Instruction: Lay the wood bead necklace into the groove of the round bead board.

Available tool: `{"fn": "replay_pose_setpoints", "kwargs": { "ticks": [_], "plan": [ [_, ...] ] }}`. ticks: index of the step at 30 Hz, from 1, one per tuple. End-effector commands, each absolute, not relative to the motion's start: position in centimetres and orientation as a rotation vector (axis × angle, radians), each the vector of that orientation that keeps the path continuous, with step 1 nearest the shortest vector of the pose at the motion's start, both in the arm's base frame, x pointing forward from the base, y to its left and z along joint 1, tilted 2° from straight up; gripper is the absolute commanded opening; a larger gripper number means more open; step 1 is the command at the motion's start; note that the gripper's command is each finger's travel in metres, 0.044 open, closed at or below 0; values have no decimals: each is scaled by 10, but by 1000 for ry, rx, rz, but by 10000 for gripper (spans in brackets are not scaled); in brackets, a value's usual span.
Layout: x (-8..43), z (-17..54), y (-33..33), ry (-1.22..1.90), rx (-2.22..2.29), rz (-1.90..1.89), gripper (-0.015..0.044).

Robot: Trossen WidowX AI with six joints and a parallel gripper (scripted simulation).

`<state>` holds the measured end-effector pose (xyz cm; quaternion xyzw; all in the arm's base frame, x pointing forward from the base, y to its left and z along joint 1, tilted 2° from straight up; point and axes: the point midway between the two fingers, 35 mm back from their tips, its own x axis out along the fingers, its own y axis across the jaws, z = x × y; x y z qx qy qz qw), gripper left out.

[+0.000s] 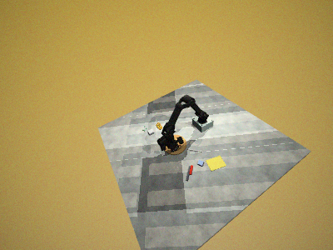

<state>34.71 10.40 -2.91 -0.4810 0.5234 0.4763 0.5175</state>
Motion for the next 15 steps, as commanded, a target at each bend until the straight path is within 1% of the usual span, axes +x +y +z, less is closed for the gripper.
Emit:
{"fn": "replay_pose_setpoints", "kwargs": {
  "ticks": [1, 15],
  "plan": [
    [347, -29, 104, 1256, -1155, 1143, 0],
    [346, -23, 103, 1264, -1152, 1140, 0]
  ]
}}
